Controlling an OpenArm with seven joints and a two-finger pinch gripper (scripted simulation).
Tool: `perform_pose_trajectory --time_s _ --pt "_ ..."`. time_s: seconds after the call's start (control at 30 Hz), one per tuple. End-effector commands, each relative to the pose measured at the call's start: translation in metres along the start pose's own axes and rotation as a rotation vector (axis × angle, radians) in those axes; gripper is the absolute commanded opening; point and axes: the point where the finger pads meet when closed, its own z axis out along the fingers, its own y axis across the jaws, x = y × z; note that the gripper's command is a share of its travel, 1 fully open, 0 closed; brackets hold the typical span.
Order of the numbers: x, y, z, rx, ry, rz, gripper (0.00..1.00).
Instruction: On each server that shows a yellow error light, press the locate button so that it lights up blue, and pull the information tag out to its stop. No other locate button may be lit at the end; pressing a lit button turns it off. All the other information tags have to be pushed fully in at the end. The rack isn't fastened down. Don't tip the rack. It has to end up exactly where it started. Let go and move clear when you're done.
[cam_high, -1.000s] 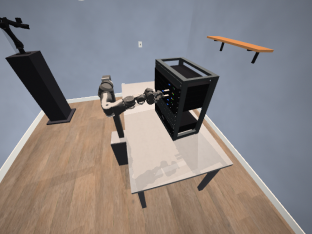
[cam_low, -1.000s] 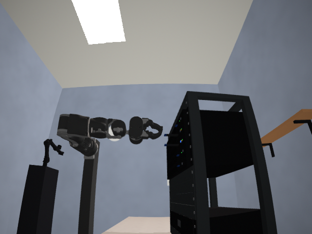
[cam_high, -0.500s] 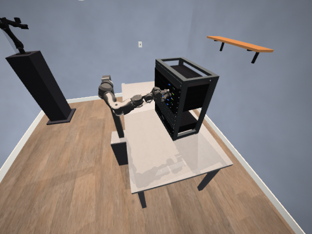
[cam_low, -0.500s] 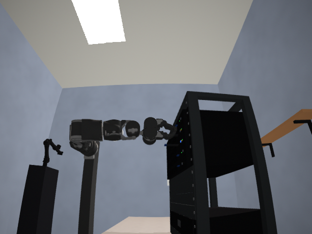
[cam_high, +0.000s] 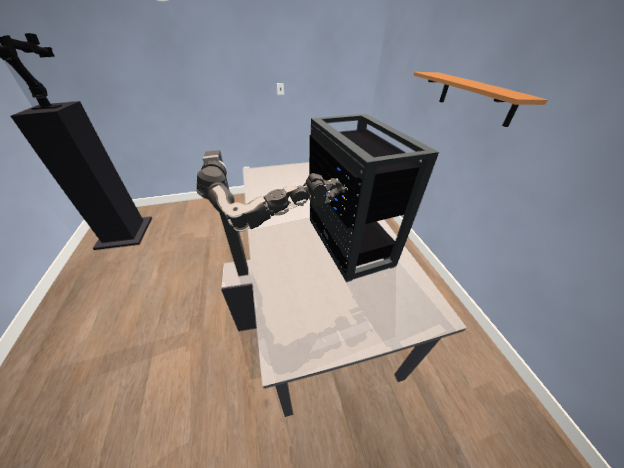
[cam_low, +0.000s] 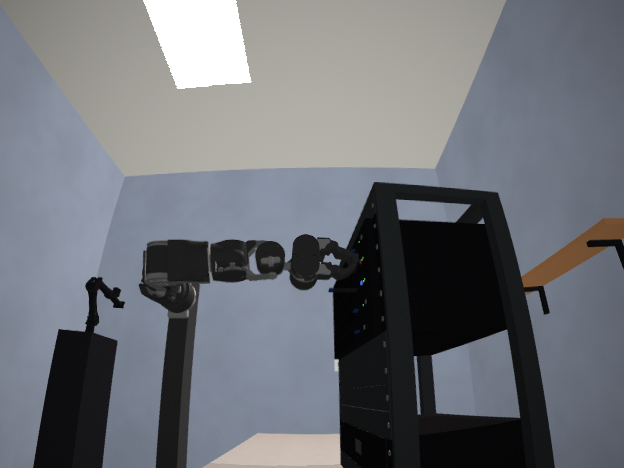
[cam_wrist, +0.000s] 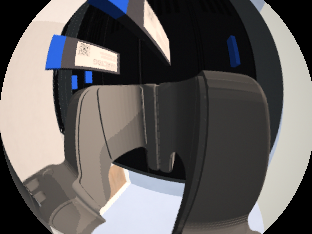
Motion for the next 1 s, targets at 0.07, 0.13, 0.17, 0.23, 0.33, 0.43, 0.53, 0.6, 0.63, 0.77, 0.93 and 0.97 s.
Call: perform_pose_trajectory --time_s 0.07,0.13,0.17,0.23,0.33,0.43,0.53,0.6,0.63,0.77,0.93,0.97 --pt "0.0005 0.0025 0.0000 -0.003 0.003 -0.002 0.00" --pt "0.0005 0.0025 0.0000 -0.003 0.003 -0.002 0.00" --pt "0.0005 0.0025 0.0000 -0.003 0.003 -0.002 0.00" --pt "0.0005 0.0025 0.0000 -0.003 0.003 -0.002 0.00" --pt "0.0010 0.0031 0.0001 -0.003 0.003 -0.003 0.00" --pt "0.0015 0.0035 0.0002 -0.003 0.004 -0.003 0.00" --pt "0.0024 0.0047 0.0004 -0.003 0.004 -0.003 0.00" --pt "0.0023 0.0048 0.0005 -0.003 0.003 -0.003 0.00" --pt "0.0023 0.0048 0.0005 -0.003 0.003 -0.003 0.00" --pt "0.0023 0.0048 0.0005 -0.003 0.003 -0.003 0.00" --pt "0.0023 0.0048 0.0005 -0.003 0.003 -0.003 0.00" --pt "0.0023 0.0048 0.0005 -0.003 0.003 -0.003 0.00"
